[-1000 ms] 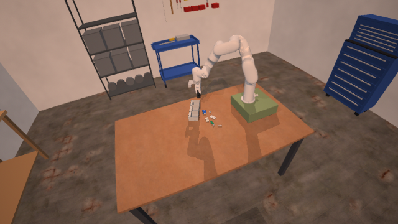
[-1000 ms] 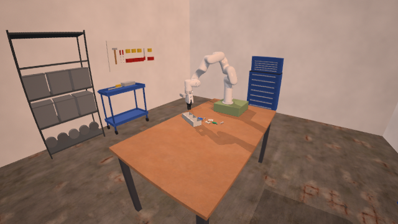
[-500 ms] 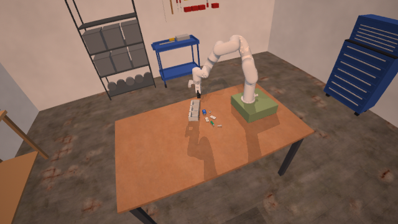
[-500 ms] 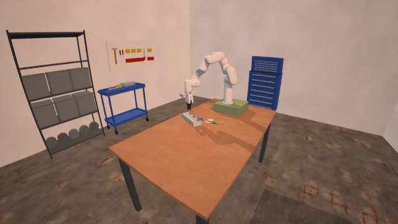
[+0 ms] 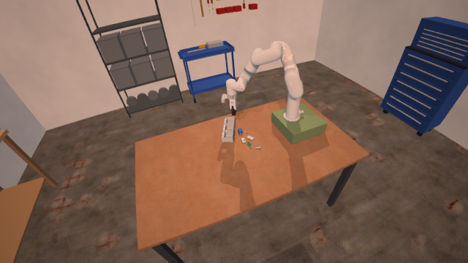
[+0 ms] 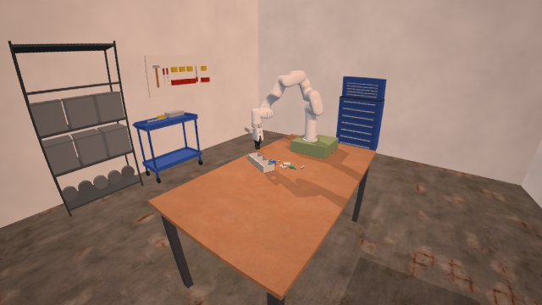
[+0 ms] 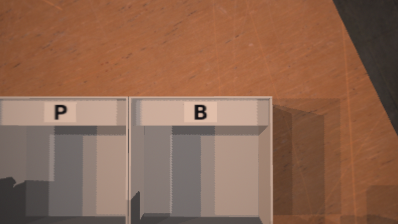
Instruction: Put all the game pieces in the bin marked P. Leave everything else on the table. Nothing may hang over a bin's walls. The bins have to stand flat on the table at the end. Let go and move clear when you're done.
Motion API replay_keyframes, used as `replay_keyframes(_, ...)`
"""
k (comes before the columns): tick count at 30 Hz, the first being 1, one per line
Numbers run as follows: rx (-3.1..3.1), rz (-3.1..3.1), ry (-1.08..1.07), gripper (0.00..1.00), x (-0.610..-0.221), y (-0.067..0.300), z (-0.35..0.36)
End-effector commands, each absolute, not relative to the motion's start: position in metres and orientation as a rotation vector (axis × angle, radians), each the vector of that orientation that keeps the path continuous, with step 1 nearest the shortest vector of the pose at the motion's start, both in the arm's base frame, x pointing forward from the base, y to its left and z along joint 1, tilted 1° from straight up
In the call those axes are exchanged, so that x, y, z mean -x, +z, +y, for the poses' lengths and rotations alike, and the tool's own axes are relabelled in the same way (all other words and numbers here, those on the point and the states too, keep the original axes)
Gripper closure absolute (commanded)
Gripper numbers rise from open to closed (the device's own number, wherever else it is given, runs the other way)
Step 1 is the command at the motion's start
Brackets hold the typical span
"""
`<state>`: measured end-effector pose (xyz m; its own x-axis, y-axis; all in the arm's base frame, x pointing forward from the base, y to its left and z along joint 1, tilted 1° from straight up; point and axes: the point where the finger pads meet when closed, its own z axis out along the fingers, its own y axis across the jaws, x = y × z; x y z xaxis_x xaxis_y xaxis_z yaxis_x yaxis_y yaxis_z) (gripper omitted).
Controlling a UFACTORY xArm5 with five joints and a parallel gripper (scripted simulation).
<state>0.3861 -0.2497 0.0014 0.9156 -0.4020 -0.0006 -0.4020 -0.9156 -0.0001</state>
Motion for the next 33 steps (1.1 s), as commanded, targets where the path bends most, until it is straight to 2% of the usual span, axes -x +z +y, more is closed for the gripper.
replay_keyframes(1, 3.091, 0.649, 0.005, 0.91, -0.389, 0.003, -0.246)
replay_keyframes(19, 3.091, 0.649, 0.005, 0.91, -0.422, 0.001, -0.174)
replay_keyframes(33, 3.091, 0.649, 0.005, 0.91, -0.422, 0.001, -0.174)
